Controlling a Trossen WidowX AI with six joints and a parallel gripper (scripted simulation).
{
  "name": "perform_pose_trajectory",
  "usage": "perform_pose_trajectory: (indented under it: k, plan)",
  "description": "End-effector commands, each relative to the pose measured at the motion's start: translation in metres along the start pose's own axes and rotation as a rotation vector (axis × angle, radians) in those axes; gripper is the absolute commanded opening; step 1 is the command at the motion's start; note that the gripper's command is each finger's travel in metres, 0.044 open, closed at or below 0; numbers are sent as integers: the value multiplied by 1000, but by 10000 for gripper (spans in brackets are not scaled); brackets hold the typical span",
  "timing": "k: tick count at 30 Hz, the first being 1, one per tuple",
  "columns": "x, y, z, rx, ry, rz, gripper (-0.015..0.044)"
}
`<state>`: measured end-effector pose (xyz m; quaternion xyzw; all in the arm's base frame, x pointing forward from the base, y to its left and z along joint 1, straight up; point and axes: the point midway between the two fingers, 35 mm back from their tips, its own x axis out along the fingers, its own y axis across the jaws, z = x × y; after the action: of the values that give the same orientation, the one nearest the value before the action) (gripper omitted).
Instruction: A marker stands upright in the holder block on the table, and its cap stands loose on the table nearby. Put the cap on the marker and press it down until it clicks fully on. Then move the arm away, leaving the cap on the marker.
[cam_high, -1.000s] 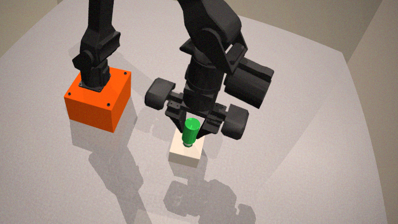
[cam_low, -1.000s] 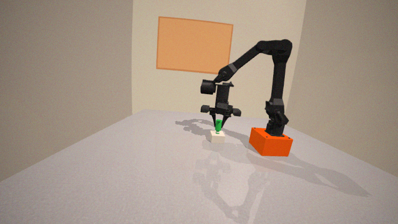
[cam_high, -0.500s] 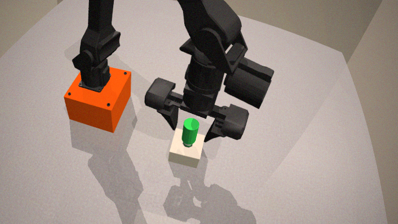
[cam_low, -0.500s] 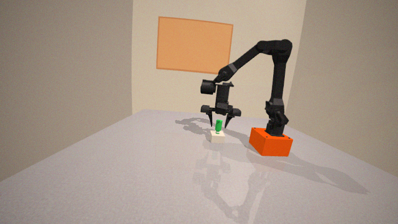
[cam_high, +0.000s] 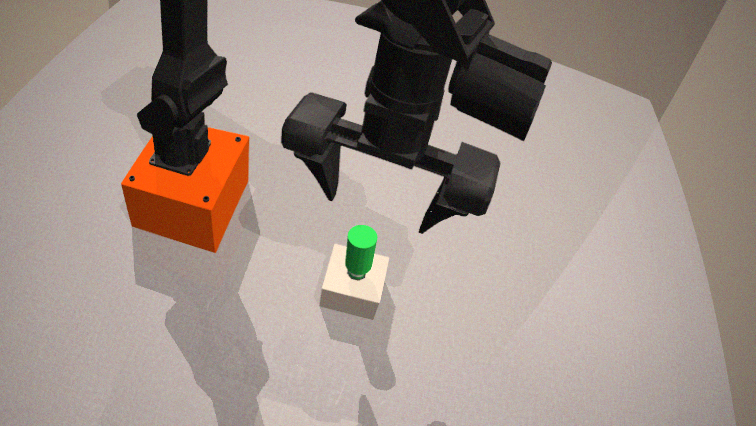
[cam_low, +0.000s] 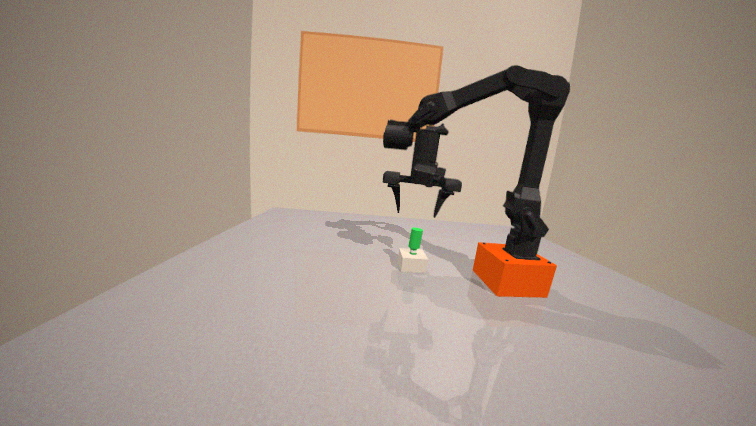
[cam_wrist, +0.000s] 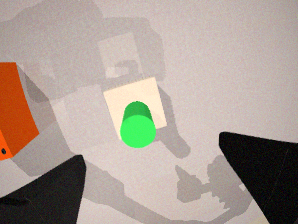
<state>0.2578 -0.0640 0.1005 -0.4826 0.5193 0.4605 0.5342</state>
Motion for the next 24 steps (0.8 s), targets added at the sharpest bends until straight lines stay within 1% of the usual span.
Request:
perform_pose_trajectory:
  k: [1,3,15,17,24]
  plan:
    - [-4,3,0,15,-2,14,414]
    - [-3,4,0,137,-1,14,361]
    - [5,6,-2,1287,5,13,46]
    - [5,6,-2,1409,6,13,0]
    - [6,6,-2,1424,6,13,0]
